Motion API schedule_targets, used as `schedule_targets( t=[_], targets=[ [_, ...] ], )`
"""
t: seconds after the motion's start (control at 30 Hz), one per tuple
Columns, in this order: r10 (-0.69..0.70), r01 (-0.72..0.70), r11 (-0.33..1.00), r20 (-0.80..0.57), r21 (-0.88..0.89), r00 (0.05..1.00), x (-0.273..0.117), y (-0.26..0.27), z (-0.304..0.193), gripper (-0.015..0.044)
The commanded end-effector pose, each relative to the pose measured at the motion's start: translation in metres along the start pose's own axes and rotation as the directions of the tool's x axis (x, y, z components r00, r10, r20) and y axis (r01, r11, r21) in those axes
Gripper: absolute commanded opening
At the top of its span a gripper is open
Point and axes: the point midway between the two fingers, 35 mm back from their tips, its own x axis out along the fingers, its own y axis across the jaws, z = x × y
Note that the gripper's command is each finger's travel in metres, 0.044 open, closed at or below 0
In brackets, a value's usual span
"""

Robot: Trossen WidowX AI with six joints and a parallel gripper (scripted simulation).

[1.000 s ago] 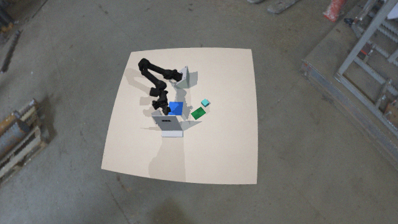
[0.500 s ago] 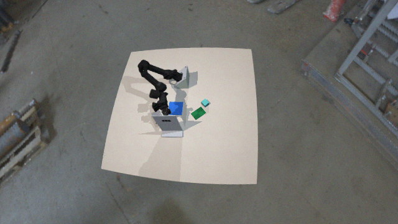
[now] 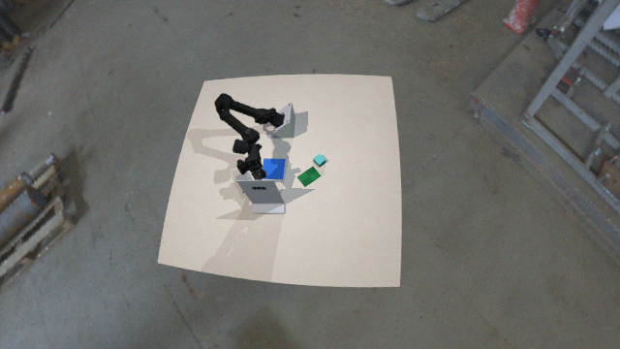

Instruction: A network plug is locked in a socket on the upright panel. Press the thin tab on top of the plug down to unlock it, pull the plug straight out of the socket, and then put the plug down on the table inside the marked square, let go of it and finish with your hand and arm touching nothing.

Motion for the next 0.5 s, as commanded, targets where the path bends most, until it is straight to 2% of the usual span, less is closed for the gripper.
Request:
schedule_targets(
  t=[0.0, 0.47],
  targets=[
    [0.001, -0.001, 1.0, -0.006, -0.002, 1.0, -0.0018, -0.0002, -0.0017, 0.0],
    [0.001, -0.001, 1.0, -0.007, -0.002, 1.0, -0.0101, -0.0002, -0.0031, 0.0]
  ],
)
